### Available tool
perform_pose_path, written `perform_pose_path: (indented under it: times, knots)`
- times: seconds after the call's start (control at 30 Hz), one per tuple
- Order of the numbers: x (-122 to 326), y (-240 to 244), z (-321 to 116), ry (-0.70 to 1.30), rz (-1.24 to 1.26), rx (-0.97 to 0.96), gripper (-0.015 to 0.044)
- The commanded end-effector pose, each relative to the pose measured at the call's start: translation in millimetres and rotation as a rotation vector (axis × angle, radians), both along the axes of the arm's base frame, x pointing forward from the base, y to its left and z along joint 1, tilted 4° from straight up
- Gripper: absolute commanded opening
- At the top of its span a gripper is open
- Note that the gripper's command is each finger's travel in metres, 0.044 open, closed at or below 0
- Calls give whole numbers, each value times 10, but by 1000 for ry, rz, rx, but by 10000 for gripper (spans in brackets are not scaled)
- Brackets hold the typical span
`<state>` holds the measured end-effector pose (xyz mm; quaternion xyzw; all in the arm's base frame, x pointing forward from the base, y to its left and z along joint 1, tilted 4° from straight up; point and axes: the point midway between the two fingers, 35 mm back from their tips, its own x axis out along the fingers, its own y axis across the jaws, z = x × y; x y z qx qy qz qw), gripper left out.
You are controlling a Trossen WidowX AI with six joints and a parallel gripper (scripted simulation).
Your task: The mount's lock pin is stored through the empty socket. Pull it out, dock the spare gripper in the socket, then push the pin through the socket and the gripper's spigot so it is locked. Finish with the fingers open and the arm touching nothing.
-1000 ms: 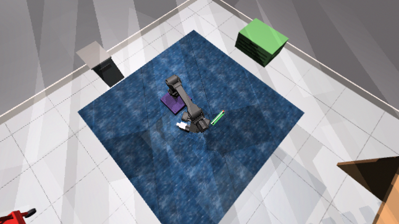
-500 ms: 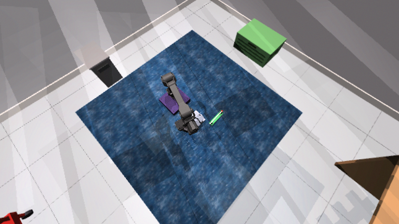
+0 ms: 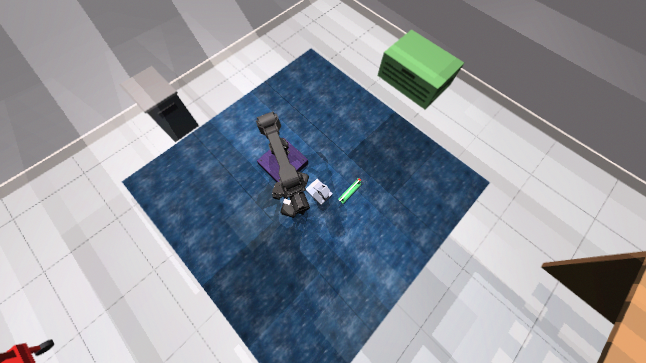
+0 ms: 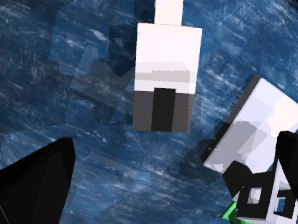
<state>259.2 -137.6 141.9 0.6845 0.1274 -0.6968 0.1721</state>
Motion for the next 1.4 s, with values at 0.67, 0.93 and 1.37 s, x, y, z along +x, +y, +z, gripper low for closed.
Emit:
perform_pose_path:
  times: [0.67,0.93,1.37]
  knots:
    - [-46,-40,-649,-15,-81,-11,440]
    - [-42,-49,-737,-15,-81,-11,440]
    - [-28,-74,-952,-15,-81,-12,440]
